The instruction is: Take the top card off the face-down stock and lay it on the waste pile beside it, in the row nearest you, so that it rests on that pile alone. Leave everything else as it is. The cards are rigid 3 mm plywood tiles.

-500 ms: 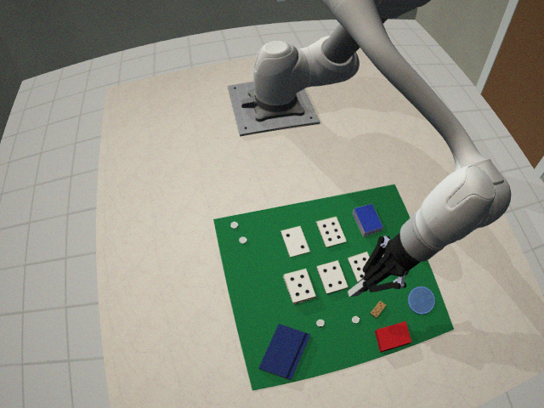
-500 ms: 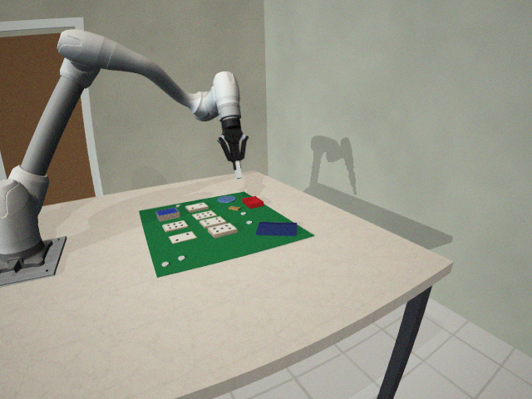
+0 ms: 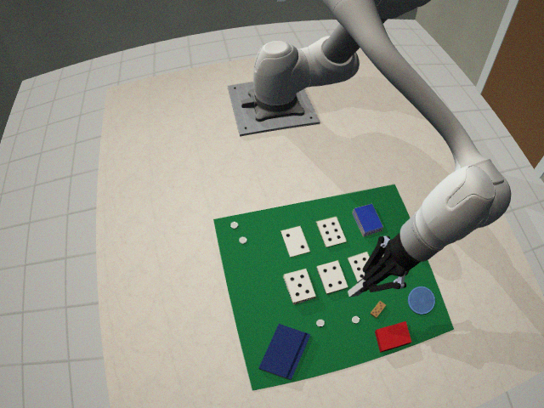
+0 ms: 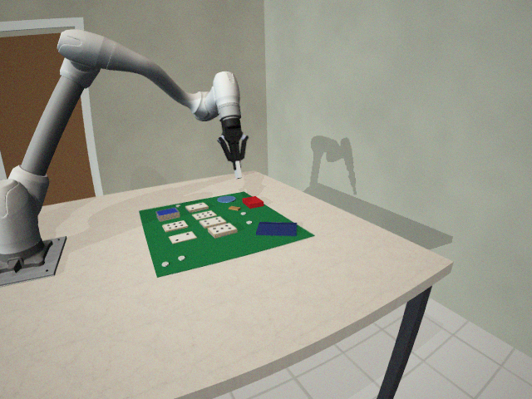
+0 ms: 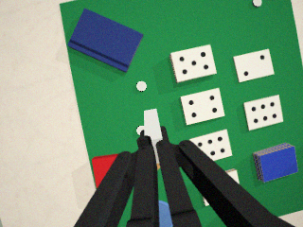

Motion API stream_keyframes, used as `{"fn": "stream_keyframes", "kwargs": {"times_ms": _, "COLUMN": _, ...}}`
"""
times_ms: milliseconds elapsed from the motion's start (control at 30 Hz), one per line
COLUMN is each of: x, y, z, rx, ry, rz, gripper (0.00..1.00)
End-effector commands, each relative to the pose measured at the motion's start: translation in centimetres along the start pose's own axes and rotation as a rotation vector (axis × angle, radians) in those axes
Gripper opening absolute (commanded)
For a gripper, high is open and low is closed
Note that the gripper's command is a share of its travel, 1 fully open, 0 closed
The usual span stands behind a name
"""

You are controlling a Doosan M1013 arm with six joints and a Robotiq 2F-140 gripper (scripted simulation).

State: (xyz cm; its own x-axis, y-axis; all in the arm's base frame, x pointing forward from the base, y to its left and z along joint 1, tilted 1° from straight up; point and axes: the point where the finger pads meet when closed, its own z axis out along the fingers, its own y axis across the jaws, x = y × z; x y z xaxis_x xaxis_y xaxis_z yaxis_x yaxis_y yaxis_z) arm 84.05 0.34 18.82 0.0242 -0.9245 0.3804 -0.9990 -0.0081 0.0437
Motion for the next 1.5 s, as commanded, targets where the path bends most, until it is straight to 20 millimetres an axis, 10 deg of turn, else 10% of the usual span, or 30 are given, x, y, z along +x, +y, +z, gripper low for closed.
{"fn": "stream_keyframes", "kwargs": {"times_ms": 0, "x": 0.0, "y": 0.0, "z": 0.0, "rx": 0.000, "ry": 0.000, "rz": 0.000, "gripper": 0.00}}
{"fn": "stream_keyframes", "kwargs": {"times_ms": 33, "x": 0.0, "y": 0.0, "z": 0.0, "rx": 0.000, "ry": 0.000, "rz": 0.000, "gripper": 0.00}}
{"fn": "stream_keyframes", "kwargs": {"times_ms": 67, "x": 0.0, "y": 0.0, "z": 0.0, "rx": 0.000, "ry": 0.000, "rz": 0.001, "gripper": 1.00}}
{"fn": "stream_keyframes", "kwargs": {"times_ms": 600, "x": -7.9, "y": 9.6, "z": 0.6, "rx": -0.023, "ry": -0.165, "rz": 0.576, "gripper": 1.00}}
{"fn": "stream_keyframes", "kwargs": {"times_ms": 1100, "x": -16.1, "y": 23.3, "z": 1.9, "rx": -0.196, "ry": -0.321, "rz": 1.327, "gripper": 1.00}}
{"fn": "stream_keyframes", "kwargs": {"times_ms": 1467, "x": -17.7, "y": 26.7, "z": 2.4, "rx": -0.255, "ry": -0.343, "rz": 1.505, "gripper": 1.00}}
